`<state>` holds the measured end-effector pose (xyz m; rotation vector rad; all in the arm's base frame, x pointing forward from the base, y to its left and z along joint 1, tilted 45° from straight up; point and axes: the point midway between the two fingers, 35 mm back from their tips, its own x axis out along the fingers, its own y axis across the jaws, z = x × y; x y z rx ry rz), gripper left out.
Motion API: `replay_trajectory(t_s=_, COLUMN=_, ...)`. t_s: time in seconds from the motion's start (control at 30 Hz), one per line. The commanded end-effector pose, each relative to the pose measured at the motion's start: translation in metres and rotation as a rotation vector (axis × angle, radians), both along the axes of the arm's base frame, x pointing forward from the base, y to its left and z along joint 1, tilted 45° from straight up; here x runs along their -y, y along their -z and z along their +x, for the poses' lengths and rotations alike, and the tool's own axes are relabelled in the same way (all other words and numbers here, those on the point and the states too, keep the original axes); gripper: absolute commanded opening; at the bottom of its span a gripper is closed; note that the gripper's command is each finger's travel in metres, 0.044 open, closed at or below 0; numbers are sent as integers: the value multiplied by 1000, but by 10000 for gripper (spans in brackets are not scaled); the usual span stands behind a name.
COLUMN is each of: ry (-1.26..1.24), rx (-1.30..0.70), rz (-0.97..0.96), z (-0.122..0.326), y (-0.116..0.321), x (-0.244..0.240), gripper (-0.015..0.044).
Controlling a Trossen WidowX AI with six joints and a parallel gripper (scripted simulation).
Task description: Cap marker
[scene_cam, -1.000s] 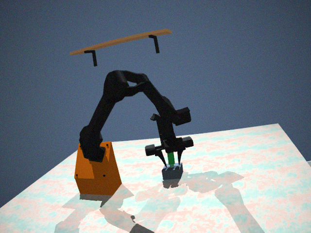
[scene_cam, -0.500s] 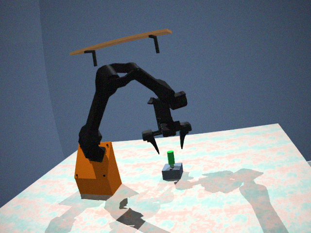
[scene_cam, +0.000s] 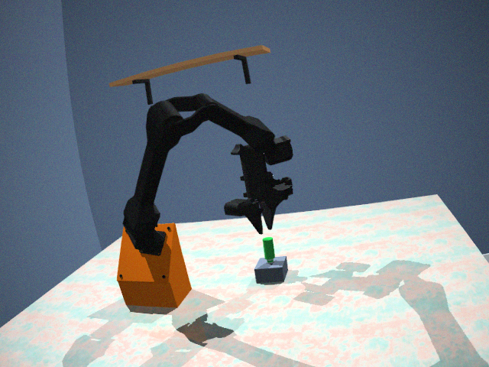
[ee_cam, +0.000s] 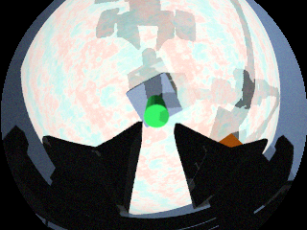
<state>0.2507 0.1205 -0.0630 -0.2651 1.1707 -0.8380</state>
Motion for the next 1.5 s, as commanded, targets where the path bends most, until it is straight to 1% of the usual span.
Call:
replay_trajectory(t_s=0.0, ry=-373, rx=-386, rz=-62, z=1, y=-9, x=-8, gripper=46)
replay_trajectory(t_s=0.07, ry=-384, rx=-397, rz=-64, z=1, y=-9, x=-8, gripper=0)
replay_trajectory(t_s=0.53, ry=-384, rx=-397, rz=-64, z=2, y=-8, x=-7, gripper=0)
replay_trajectory(t_s=1.47, ry=-384, rx=-396, rz=-65, z=7, y=20, x=20, gripper=0)
